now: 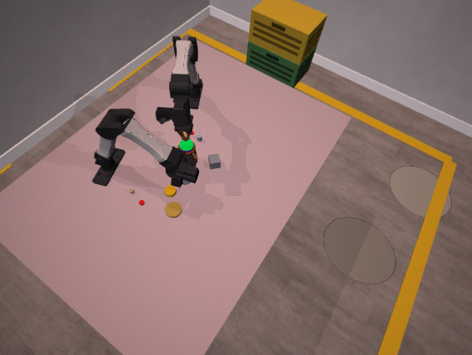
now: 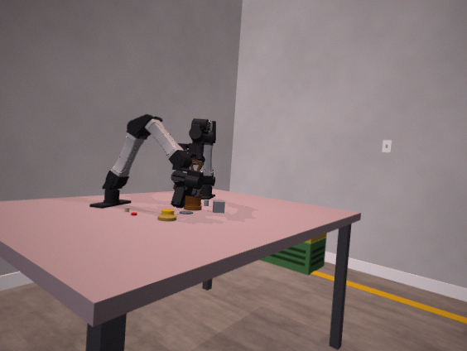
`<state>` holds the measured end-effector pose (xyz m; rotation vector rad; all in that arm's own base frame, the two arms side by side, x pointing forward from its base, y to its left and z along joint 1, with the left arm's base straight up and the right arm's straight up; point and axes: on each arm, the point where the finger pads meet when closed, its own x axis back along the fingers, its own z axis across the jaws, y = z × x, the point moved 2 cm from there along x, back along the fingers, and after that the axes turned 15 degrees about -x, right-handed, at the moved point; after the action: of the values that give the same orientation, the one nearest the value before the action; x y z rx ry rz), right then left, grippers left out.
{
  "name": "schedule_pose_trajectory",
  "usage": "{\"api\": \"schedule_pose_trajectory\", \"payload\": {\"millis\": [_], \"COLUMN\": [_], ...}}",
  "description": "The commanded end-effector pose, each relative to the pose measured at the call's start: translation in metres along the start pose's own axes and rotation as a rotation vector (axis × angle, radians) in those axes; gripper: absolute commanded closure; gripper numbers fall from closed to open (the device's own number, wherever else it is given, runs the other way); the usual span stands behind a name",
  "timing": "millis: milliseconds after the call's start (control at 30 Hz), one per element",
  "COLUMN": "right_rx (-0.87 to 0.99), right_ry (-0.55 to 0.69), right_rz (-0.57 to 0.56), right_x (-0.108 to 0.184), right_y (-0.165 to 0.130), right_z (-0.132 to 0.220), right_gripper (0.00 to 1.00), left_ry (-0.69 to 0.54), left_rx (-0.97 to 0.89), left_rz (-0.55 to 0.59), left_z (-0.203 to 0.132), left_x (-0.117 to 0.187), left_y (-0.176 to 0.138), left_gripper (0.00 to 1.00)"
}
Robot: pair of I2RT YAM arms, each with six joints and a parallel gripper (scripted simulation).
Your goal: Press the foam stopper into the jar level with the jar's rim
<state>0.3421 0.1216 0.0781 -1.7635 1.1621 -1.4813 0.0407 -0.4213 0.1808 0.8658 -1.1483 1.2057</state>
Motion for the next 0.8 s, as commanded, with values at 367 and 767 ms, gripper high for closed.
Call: {"api": "schedule_pose_trajectory", "payload": {"millis": [367,767], "right_rx": [0.069,0.069], "right_ry": [0.037,0.037], "right_rz": [0.027,0.027], "right_x": [0.009,0.009], "right_y": [-0.011,-0.011], "right_z": [0.012,0.012], "right_gripper": [0.36,0.36], "left_ry": [0.03,0.016], "left_rx": [-0.007,-0.001], "left_rz": [0.005,0.001], "left_z": [-0.001,-0.005], "left_x": [0.003,-0.019], "left_y": [0.002,0.003], "left_gripper": [1.0,1.0]}}
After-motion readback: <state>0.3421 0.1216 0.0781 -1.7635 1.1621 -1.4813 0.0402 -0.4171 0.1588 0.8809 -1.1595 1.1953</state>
